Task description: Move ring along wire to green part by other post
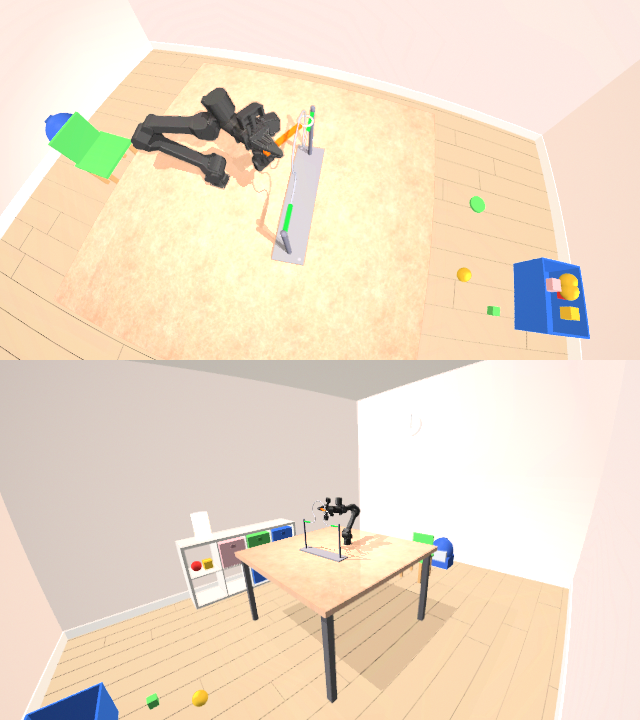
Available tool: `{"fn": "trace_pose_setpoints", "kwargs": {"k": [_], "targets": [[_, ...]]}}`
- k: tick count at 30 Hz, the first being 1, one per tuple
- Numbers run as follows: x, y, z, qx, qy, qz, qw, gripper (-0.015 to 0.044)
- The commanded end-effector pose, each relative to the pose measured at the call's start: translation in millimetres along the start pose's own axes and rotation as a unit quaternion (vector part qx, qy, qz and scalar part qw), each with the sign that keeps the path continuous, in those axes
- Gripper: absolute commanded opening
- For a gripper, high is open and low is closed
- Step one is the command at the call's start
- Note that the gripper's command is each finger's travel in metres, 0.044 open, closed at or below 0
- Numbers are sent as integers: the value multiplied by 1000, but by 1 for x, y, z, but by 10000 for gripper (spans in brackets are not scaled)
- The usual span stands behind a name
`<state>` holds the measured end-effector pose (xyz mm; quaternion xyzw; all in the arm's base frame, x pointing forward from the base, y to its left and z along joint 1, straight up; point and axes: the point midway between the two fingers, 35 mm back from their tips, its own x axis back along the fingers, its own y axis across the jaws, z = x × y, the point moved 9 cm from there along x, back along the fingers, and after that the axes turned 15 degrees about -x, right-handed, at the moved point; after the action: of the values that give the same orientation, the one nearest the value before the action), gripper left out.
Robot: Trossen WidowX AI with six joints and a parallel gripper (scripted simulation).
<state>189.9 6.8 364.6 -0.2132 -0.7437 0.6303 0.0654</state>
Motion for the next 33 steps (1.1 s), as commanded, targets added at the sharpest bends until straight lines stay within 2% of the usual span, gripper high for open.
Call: {"fn": "trace_pose_setpoints", "kwargs": {"k": [1, 33], "targets": [[1, 0, 1, 24, -8, 15, 1000, -150], [-2, 7, 10, 180, -49, 97, 978, -150]]}}
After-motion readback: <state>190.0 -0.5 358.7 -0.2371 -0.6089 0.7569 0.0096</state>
